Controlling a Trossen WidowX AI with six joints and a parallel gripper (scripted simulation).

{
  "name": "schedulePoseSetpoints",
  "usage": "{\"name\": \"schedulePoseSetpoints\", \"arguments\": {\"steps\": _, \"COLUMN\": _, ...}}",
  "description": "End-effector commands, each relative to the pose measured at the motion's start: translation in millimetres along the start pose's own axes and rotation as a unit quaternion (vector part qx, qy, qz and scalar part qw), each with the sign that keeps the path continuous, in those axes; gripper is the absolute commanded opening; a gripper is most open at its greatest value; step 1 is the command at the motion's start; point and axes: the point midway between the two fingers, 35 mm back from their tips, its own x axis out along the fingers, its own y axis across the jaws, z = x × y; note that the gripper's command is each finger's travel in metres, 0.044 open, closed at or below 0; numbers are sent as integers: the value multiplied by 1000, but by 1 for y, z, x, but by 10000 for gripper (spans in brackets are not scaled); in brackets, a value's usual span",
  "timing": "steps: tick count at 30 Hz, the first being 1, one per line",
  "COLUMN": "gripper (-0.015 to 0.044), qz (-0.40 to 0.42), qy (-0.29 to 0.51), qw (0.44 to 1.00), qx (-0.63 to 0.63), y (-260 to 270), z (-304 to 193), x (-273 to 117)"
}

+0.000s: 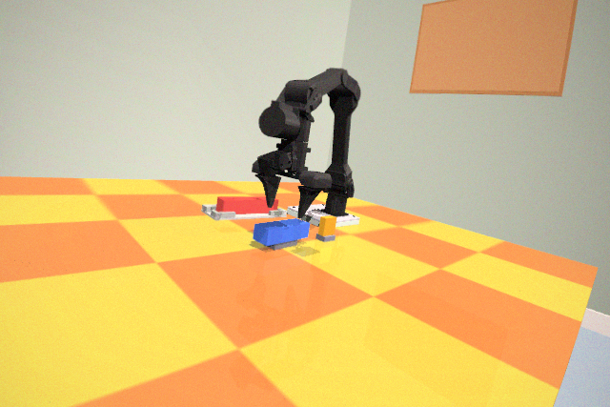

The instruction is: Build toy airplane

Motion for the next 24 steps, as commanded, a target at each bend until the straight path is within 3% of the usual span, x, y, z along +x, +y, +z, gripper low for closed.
{"name": "schedulePoseSetpoints", "arguments": {"steps": 1, "gripper": 440, "qz": -2, "qy": 7, "qw": 1000, "qx": 3, "y": -1, "z": -3, "x": 9}}
{"name": "schedulePoseSetpoints", "arguments": {"steps": 24, "gripper": 440, "qz": -2, "qy": 7, "qw": 1000, "qx": 3, "y": -1, "z": -3, "x": 44}}
